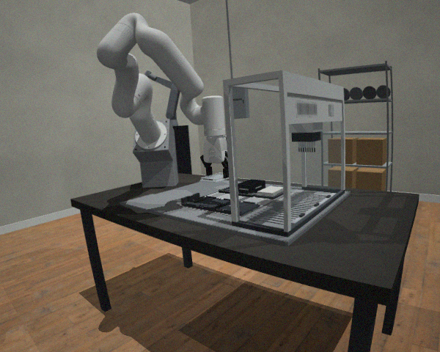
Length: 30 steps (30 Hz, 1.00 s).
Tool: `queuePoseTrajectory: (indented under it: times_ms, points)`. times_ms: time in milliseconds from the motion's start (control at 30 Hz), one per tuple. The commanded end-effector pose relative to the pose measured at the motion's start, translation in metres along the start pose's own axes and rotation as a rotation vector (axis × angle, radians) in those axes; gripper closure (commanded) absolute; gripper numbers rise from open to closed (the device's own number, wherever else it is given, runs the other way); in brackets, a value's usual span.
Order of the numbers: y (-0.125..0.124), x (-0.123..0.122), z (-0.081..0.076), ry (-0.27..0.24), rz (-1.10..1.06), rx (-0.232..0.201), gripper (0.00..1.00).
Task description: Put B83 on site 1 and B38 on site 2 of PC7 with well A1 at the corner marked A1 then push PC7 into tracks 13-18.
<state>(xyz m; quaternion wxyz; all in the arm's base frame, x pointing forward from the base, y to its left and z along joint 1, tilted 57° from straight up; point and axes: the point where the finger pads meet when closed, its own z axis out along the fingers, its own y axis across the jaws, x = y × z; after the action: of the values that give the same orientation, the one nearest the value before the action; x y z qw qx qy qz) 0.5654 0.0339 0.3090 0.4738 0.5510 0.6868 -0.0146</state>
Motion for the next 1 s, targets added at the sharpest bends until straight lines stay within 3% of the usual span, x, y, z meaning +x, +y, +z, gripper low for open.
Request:
queuePoseTrajectory:
  times_ms: [0,967]
  points:
    - [0.001,0.000,0.007,0.000,0.000,-0.001,1.00]
    - [0.001,0.000,0.048,0.000,0.000,-0.001,1.00]
